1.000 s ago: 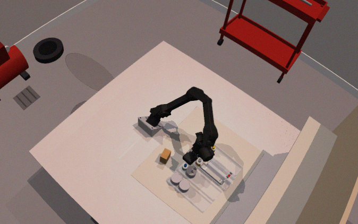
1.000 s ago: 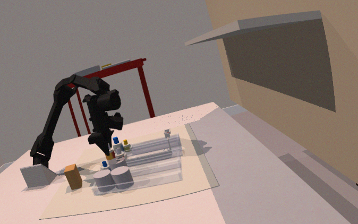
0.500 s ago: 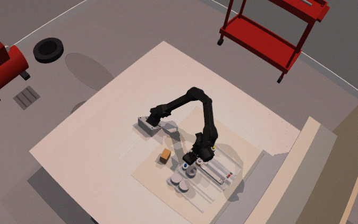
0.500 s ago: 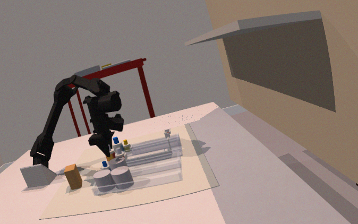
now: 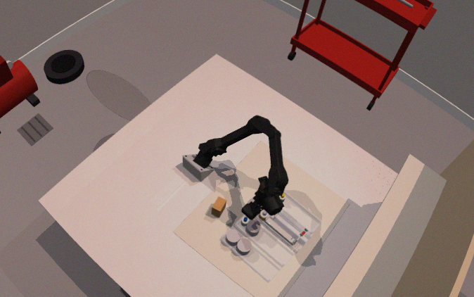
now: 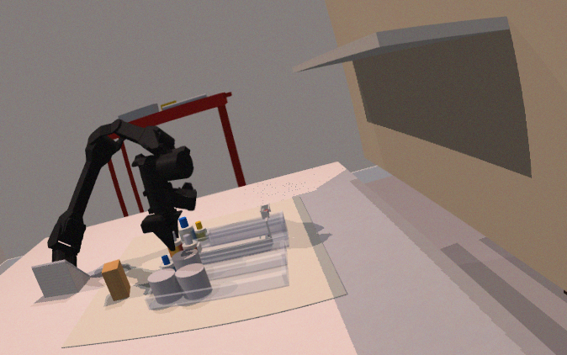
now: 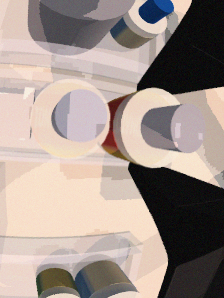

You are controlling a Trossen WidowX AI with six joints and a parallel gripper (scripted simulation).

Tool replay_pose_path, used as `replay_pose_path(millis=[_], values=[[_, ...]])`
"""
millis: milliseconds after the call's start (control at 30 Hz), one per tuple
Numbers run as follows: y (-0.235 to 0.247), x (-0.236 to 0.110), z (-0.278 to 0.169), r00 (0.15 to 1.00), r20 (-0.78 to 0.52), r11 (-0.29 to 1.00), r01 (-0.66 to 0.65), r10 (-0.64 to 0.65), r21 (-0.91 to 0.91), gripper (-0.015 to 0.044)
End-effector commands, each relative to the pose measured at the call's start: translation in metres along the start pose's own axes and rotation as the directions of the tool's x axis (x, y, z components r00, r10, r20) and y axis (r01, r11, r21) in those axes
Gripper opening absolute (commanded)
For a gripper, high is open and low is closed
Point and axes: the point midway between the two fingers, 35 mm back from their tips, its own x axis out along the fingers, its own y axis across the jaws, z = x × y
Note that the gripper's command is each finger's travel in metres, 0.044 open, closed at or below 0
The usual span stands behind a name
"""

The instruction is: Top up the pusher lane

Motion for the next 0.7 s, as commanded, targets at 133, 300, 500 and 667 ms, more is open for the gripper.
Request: replay_pose_path(millis=[133,300,500,667], values=[[0.0011,0.0025,0.0042,1.0,0.016,1.0,-0.005,0.005,-0.01,0.0],[0.0012,0.0042,0.0041,1.0,0.016,1.0,-0.005,0.005,-0.01,0.0],[0.0012,0.0062,0.0041,1.0,0.016,1.0,-0.005,0.005,-0.01,0.0],[0.0013,0.008,0.0039,1.0,0.016,1.0,-0.005,0.005,-0.01,0.0]])
